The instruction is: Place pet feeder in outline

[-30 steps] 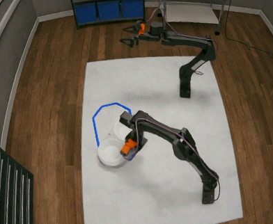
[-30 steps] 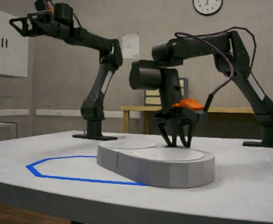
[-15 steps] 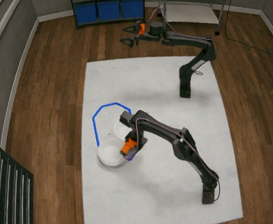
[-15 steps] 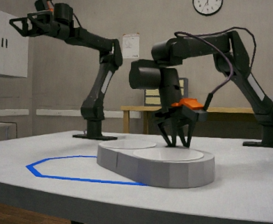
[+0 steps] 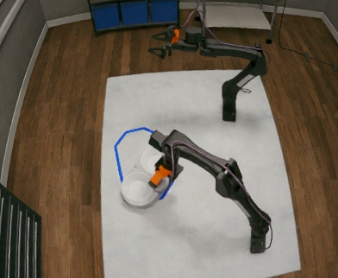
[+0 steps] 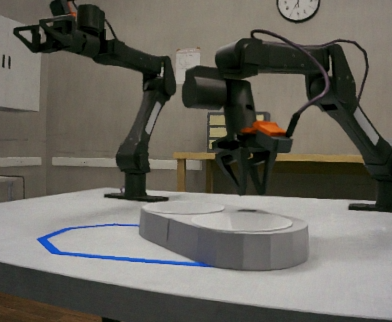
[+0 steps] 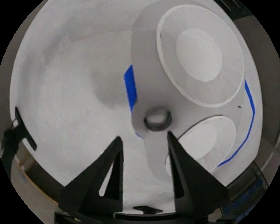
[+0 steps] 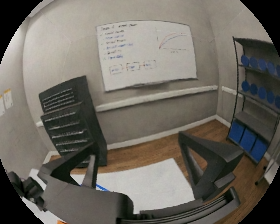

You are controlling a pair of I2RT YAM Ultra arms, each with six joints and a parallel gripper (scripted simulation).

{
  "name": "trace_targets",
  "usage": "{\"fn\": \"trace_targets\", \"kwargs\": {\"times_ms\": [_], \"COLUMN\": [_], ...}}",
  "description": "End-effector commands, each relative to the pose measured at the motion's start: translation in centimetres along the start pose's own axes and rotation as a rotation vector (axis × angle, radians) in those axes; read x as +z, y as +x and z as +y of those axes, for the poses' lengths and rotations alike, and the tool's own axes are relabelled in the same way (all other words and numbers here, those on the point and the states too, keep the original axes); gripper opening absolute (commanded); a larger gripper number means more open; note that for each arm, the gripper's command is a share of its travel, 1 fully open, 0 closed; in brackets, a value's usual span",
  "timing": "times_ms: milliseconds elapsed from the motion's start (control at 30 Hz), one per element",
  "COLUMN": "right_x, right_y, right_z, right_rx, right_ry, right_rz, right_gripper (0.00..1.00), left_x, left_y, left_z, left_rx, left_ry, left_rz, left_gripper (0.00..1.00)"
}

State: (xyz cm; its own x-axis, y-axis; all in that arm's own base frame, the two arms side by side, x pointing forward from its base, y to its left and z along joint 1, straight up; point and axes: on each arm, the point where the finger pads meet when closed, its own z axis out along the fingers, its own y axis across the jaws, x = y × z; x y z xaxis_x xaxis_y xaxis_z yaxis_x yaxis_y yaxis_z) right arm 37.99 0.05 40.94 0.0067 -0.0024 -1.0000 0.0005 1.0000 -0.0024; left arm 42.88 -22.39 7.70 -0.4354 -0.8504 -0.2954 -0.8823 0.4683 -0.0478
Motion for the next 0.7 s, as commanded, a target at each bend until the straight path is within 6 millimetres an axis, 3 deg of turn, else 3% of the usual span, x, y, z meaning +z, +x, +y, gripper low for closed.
{"fn": "trace_targets", "kwargs": {"times_ms": [0,67,233,600,633,667], "right_x": [-0.2,-0.2,-0.2,-0.2,-0.2,-0.2], "right_y": [-2.6,-2.6,-2.6,-2.6,-2.6,-2.6], "right_z": [-0.1,-0.1,-0.1,-0.1,-0.1,-0.1], "right_rx": [-0.009,-0.009,-0.009,-0.009,-0.009,-0.009], "right_ry": [0.005,0.005,0.005,0.005,0.005,0.005], "right_rz": [-0.059,-0.059,-0.059,-0.059,-0.059,-0.059], "right_gripper": [1.0,1.0,1.0,1.0,0.3,0.3], "left_x": [-1.4,-2.1,-1.8,-2.1,-4.6,-4.6], "left_y": [-0.1,-0.1,-0.9,-0.6,-2.5,-2.5], "left_z": [0.4,-0.3,-0.3,-0.4,-0.5,-0.5], "left_rx": [-0.001,-0.011,-0.028,-0.023,-0.024,-0.024], "left_ry": [-0.021,0.01,0.003,0.014,0.064,0.064], "left_rz": [-0.018,-0.014,-0.015,-0.014,-0.011,-0.011], "left_gripper": [0.47,0.47,0.47,0.47,0.47,0.47]}}
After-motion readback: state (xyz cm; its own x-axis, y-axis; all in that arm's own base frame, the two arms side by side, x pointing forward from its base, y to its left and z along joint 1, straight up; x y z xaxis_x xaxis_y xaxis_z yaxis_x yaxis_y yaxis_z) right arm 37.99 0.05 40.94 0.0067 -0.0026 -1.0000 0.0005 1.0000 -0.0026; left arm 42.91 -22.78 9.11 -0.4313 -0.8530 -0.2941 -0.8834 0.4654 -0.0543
